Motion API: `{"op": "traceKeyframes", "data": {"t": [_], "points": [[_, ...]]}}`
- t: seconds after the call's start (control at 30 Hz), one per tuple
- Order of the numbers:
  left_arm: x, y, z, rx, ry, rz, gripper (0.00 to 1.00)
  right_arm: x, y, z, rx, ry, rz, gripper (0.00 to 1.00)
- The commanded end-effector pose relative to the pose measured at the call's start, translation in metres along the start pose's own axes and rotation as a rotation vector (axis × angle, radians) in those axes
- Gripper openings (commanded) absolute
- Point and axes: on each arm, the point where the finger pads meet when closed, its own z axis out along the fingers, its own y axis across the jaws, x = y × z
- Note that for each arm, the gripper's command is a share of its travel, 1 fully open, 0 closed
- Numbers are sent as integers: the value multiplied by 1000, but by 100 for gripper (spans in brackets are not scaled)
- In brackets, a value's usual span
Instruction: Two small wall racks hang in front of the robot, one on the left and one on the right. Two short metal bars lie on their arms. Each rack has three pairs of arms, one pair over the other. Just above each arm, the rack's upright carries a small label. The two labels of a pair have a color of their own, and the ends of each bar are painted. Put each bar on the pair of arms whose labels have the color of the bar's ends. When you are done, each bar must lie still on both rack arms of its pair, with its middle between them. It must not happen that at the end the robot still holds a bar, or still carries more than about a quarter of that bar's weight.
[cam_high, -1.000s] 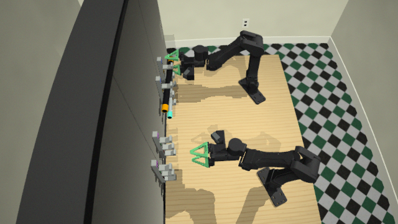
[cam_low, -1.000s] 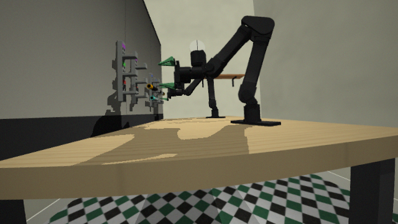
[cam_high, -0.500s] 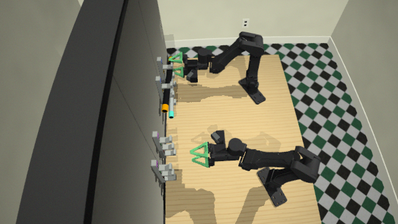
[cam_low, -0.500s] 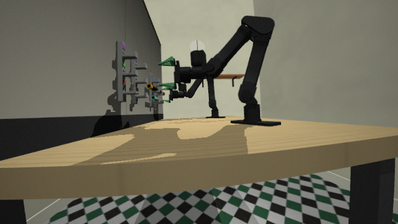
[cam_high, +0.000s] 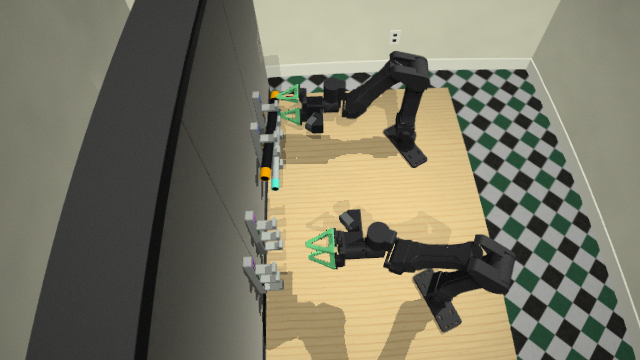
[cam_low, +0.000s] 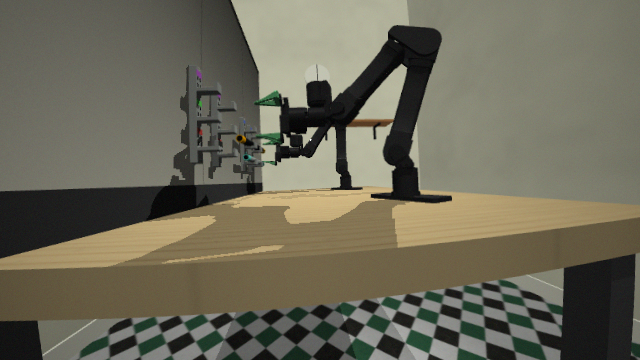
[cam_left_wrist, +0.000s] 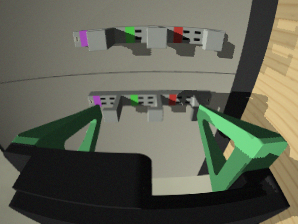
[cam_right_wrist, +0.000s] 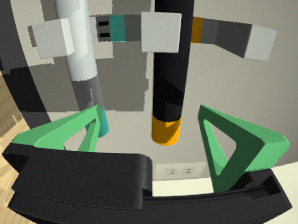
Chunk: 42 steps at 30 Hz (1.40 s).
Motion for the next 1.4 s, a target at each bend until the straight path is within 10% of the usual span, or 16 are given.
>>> {"op": "traceKeyframes", "data": {"t": [0.0,1.37], "points": [[4,6,-3,-17,3,-9,100,4,2,-10,-25,4,14,100],[4,6,-3,-17,2,-9,100,-4,-22,-51,-26,1,14,100]]}}
